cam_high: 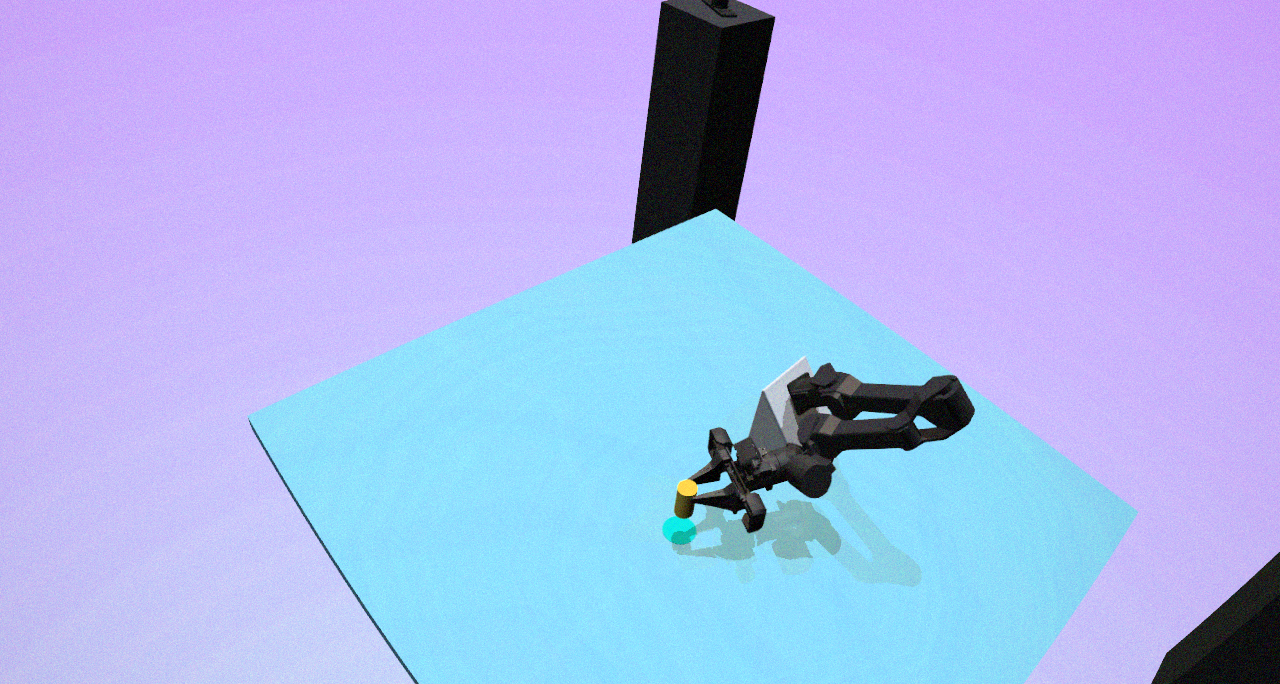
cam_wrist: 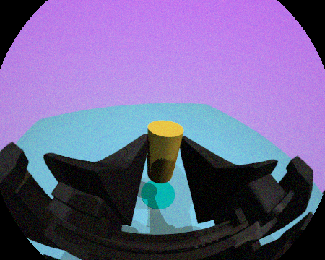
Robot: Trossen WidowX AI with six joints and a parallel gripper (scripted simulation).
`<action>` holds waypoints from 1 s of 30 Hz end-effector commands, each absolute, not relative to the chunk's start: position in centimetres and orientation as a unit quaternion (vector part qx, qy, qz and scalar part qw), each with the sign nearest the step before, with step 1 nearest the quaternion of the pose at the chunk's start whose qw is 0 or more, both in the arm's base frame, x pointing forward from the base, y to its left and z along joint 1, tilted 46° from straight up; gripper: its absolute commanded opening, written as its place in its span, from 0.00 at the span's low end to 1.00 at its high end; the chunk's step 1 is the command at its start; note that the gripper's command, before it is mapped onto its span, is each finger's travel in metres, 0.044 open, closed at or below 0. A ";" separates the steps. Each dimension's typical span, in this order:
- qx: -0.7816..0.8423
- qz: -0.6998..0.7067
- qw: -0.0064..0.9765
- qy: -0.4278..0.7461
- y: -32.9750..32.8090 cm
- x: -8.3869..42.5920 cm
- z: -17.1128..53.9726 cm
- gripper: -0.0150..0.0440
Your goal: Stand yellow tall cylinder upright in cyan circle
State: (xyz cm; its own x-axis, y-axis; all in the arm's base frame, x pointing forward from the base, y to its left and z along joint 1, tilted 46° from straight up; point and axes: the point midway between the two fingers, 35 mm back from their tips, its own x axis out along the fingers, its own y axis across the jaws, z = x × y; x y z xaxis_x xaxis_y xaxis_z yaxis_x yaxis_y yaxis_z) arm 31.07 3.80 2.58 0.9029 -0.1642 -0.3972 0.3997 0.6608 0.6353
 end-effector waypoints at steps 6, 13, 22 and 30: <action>0.383 -0.158 0.898 0.150 5.2 30.8 1.2 0.43; 0.382 -0.158 0.898 0.149 6.3 30.4 0.1 0.43; 0.380 -0.156 0.899 0.152 7.6 30.2 -1.3 0.43; 0.379 -0.156 0.899 0.154 8.1 30.2 -1.7 0.43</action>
State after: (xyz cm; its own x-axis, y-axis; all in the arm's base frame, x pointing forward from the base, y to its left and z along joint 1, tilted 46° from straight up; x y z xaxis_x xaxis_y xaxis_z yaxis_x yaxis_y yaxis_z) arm 30.10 8.00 -1.75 0.9023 -0.1577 -0.4012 0.3963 0.6693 0.6284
